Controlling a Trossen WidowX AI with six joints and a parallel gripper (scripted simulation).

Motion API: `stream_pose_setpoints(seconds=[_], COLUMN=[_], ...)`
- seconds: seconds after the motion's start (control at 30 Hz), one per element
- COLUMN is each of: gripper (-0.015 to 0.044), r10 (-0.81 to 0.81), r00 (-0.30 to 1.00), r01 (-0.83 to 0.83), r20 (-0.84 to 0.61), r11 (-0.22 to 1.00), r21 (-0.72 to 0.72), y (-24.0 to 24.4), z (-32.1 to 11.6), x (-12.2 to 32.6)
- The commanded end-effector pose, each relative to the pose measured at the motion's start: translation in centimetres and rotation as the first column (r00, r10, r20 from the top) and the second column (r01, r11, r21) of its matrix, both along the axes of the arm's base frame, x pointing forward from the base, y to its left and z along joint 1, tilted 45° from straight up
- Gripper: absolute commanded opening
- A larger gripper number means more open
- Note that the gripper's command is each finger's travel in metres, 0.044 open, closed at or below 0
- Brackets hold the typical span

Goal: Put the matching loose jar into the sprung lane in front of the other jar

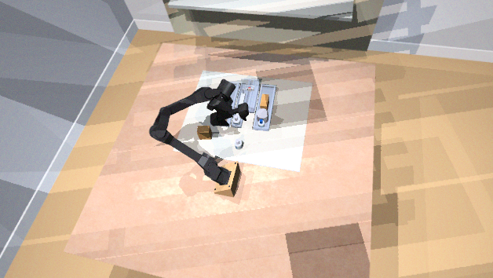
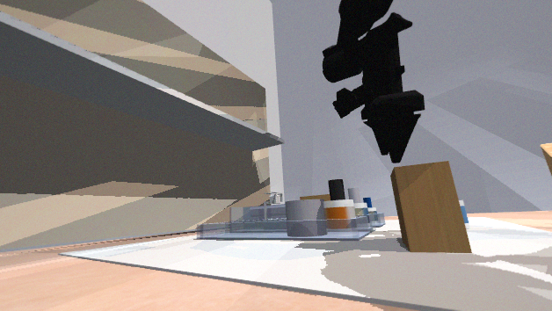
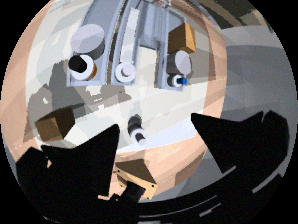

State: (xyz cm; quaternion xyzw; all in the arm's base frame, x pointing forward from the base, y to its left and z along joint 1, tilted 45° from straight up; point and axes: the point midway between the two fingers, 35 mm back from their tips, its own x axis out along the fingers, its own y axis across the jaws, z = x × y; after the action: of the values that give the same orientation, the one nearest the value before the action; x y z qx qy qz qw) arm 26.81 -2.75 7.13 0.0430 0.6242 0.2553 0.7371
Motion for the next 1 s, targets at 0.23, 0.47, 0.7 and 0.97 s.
stream_pose_setpoints(seconds=[0.23, 0.47, 0.7, 0.97], gripper=[0.044, 0.044, 0.044, 0.044], r10=[-0.091, -0.091, -0.091, -0.091], r00=[0.956, 0.956, 0.956, 0.956], r01=[0.178, 0.178, 0.178, 0.178], r20=[-0.278, -0.278, -0.278, -0.278], r11=[0.936, 0.935, 0.935, 0.935], r21=[0.305, 0.306, 0.306, 0.306], y=[-1.7, 0.8, 1.4, 2.5], z=[-2.3, -4.8, -5.2, -6.3], x=[-6.1, -6.3, -6.3, -6.4])
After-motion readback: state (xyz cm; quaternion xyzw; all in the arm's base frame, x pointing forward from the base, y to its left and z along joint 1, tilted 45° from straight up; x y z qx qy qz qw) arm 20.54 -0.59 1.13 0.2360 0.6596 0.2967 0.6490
